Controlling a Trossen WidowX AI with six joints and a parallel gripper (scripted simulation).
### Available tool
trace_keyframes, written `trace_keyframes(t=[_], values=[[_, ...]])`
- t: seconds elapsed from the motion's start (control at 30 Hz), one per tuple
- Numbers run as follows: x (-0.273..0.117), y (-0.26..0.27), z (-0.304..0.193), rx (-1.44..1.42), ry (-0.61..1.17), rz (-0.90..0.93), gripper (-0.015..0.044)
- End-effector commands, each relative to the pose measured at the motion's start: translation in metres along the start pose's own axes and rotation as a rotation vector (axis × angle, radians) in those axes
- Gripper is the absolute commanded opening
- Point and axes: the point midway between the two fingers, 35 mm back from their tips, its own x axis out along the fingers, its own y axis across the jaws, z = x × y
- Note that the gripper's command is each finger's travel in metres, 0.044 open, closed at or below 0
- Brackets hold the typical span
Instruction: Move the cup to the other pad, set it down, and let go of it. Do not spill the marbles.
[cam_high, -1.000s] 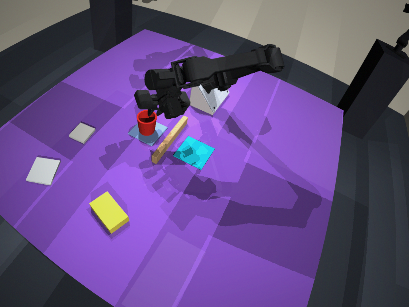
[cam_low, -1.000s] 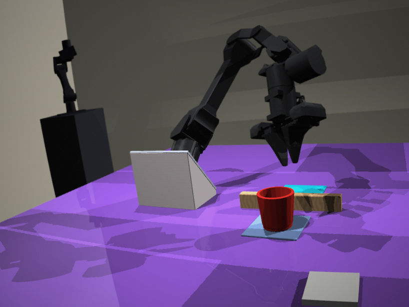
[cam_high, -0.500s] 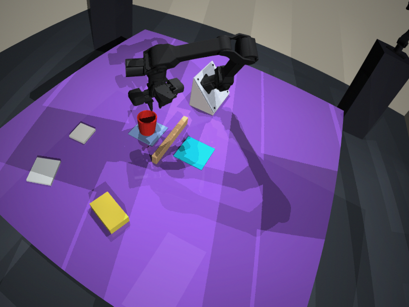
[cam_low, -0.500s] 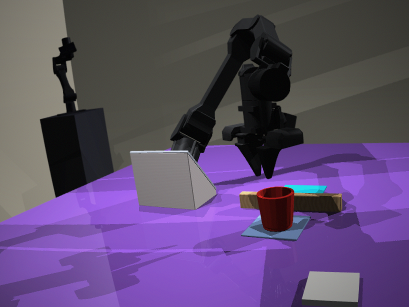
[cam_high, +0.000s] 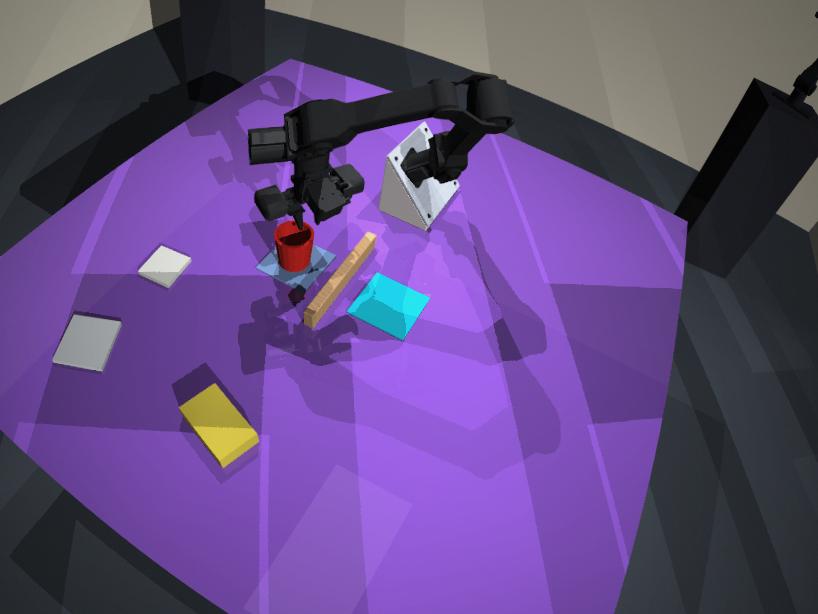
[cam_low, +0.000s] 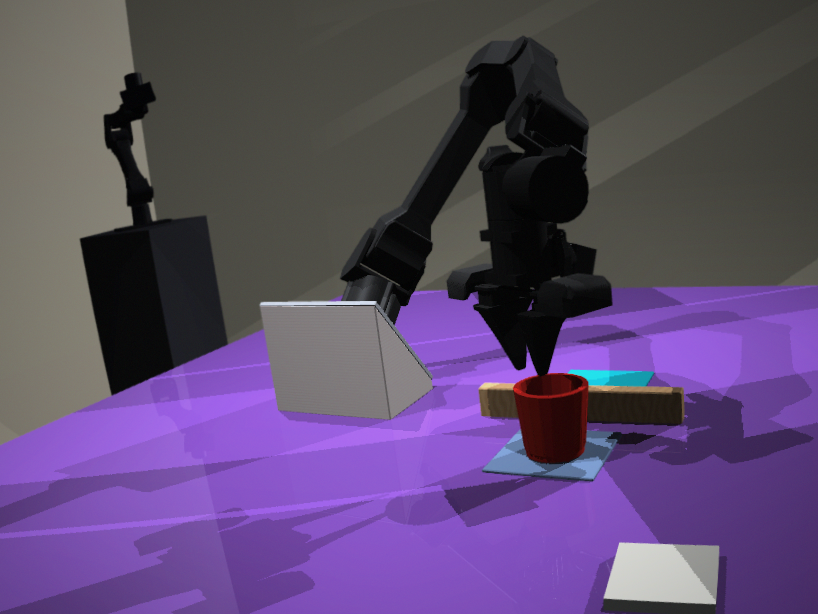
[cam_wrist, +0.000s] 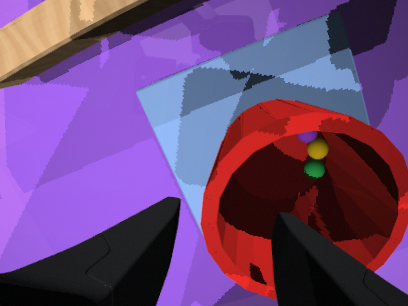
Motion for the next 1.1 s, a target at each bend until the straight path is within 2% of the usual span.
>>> trace_keyframes(t=[0.0, 1.0, 1.07], values=[[0.009, 0.002, -0.001, 0.012, -0.006, 0.007, 0.0148], [0.046, 0.004, 0.0, 0.011, -0.009, 0.009, 0.0148], [0.044, 0.003, 0.0, 0.002, -0.005, 0.006, 0.0095]])
